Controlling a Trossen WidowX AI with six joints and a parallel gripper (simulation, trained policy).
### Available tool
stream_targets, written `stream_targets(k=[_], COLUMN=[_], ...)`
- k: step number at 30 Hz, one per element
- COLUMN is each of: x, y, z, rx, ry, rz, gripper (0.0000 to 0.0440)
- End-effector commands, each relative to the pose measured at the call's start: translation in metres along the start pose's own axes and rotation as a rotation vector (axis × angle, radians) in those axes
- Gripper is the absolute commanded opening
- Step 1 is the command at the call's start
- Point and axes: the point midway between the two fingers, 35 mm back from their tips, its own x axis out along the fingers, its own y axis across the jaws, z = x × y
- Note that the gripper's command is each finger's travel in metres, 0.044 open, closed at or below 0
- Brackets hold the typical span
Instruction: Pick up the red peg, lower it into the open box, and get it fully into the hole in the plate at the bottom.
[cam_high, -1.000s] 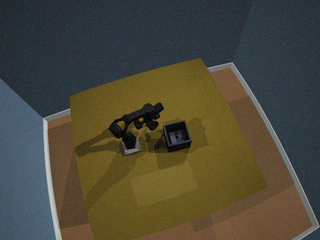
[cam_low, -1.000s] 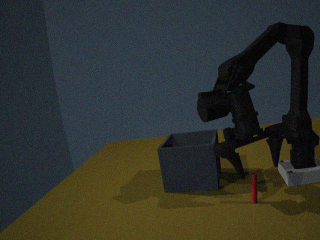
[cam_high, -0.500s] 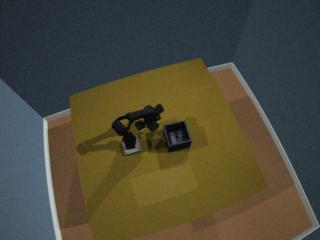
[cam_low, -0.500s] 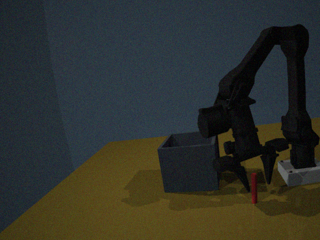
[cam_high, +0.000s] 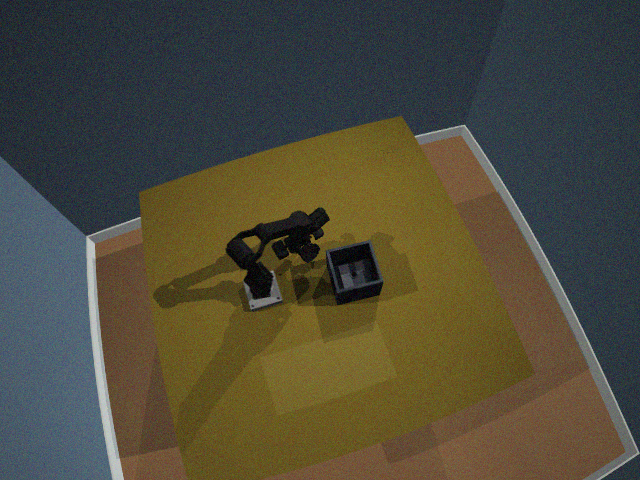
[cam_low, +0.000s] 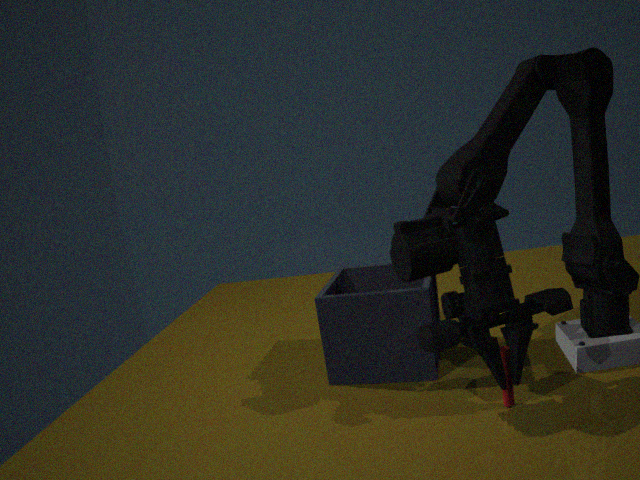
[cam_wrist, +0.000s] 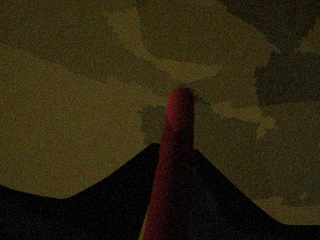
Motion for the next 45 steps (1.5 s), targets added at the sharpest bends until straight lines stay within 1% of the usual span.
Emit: stream_targets(k=[1, 13, 24, 30, 37, 41, 45], x=[-0.007, -0.042, -0.094, -0.128, -0.164, -0.179, -0.187], y=[0.006, 0.023, 0.038, 0.041, 0.044, 0.044, 0.042], z=[-0.004, -0.017, -0.018, -0.009, 0.011, 0.025, 0.041], rx=[0.008, -0.005, -0.052, -0.073, -0.069, -0.054, -0.031], ry=[0.022, 0.075, 0.066, 0.023, -0.051, -0.096, -0.137], rz=[0.039, 0.165, 0.299, 0.371, 0.437, 0.449, 0.445], gripper=[0.0, 0.0, 0.0, 0.0, 0.0, 0.0, 0.0])
